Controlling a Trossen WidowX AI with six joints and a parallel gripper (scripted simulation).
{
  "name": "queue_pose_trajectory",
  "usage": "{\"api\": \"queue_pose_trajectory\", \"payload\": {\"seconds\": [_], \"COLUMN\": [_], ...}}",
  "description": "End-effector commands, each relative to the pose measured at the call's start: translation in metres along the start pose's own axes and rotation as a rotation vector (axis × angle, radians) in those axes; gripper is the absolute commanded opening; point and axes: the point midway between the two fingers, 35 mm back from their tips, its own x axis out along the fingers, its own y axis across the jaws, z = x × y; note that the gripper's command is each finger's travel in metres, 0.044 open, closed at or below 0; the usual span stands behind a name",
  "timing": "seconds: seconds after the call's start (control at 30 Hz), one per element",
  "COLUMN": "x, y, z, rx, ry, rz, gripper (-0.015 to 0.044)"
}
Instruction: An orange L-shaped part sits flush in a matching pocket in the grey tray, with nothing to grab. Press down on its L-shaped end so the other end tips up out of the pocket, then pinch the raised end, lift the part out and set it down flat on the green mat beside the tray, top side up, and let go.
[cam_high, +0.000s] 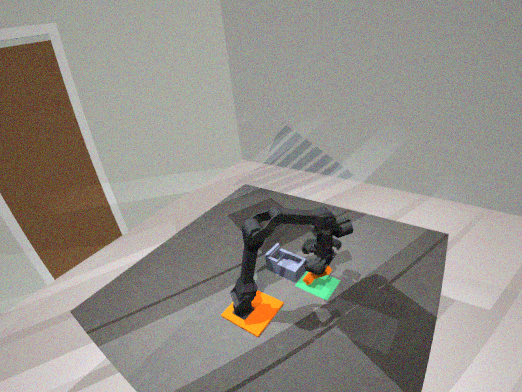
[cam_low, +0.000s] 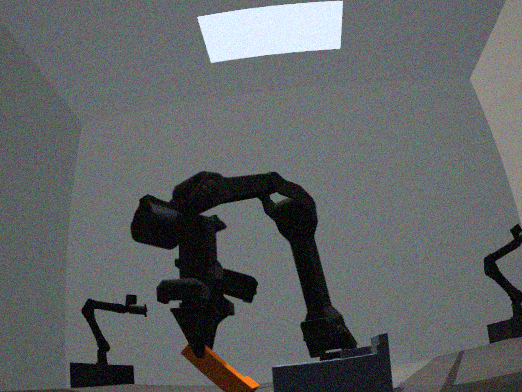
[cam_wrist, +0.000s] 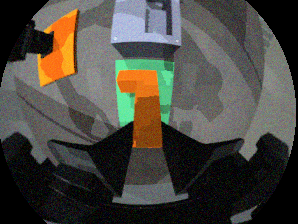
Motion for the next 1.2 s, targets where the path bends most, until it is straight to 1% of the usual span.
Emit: {"api": "queue_pose_trajectory", "payload": {"seconds": [0.0,0.9,1.17], "x": [0.0068,0.0102,0.0102], "y": [0.0016,0.0016,0.0016], "z": [0.0008,0.001,0.001], "rx": [-0.004,0.0,0.0], "ry": [-0.003,-0.003,-0.003], "rz": [0.005,0.005,0.005], "gripper": [0.0,0.0,0.021]}}
